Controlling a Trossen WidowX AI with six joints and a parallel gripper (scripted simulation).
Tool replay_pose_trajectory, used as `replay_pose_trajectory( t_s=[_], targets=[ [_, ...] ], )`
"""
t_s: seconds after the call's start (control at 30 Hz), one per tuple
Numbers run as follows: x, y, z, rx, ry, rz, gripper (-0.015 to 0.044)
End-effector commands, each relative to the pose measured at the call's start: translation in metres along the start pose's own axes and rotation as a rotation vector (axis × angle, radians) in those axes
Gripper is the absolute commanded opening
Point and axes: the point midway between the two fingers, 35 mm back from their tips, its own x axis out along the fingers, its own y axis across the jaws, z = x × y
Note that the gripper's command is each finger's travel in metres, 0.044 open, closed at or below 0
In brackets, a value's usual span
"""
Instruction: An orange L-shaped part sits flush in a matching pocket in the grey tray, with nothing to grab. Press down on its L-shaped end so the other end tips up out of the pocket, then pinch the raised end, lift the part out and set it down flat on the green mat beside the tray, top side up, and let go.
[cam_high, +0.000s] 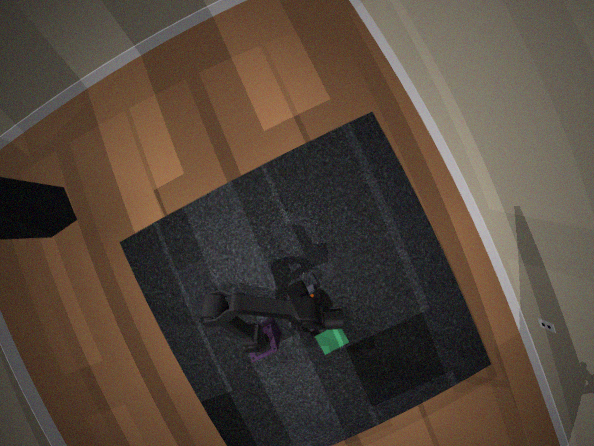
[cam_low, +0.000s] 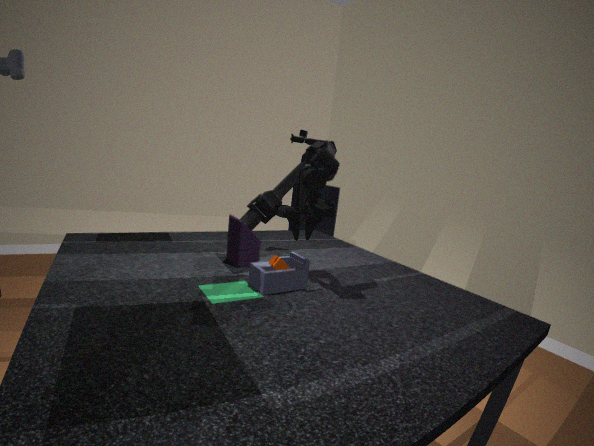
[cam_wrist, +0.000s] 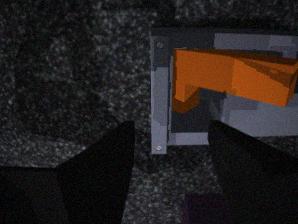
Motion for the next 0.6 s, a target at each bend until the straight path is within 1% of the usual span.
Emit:
replay_pose_trajectory(
  t_s=[0.0,0.3,0.33,0.43,0.57],
  targets=[
    [0.000,0.000,0.000,0.004,0.000,0.000,0.0180],
    [0.000,0.000,0.000,0.004,0.000,0.000,0.0180],
    [0.000,-0.001,0.000,0.022,0.000,0.000,0.0206],
    [0.000,-0.008,0.002,0.181,0.000,-0.002,0.0280],
    [-0.002,-0.028,0.006,0.595,-0.001,-0.006,0.0280]
  ],
)
